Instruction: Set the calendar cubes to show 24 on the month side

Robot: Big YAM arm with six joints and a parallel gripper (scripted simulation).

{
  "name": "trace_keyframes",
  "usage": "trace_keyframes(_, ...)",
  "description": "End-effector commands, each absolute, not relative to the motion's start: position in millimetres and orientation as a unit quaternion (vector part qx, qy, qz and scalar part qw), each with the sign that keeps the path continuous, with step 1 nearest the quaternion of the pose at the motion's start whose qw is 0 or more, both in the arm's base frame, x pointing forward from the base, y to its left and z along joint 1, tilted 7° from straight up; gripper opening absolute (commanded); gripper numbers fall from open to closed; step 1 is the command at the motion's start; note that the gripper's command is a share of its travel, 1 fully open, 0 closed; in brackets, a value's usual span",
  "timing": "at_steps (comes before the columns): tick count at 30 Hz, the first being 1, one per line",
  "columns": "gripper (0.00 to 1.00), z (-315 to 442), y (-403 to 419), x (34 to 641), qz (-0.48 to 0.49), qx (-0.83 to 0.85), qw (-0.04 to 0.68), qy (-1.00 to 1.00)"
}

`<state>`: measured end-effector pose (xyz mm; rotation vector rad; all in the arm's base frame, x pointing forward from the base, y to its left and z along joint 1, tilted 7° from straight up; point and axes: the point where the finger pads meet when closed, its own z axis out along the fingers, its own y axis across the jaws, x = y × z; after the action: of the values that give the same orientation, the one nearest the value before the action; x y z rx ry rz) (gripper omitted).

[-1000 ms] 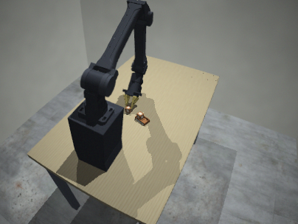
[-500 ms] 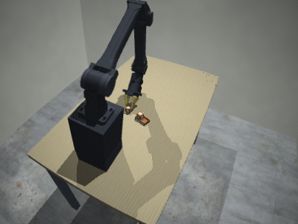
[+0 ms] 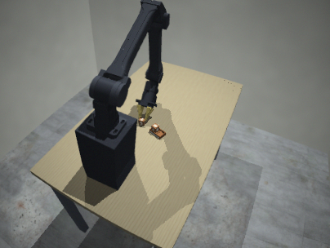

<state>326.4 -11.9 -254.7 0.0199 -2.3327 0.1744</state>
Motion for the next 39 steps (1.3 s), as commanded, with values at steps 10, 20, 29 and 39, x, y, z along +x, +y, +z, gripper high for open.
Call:
trace_keyframes(10,0.25,-251.2,-14.4,347.4,0.065,0.011,0.371,-0.926)
trace_keyframes(20,0.25,-252.2,-14.3,346.6,0.065,0.011,0.371,-0.926)
trace_keyframes(29,0.25,-252.3,-14.3,347.6,0.065,0.011,0.370,-0.927)
trace_keyframes(39,0.25,-252.3,-14.3,347.6,0.065,0.011,0.370,-0.927)
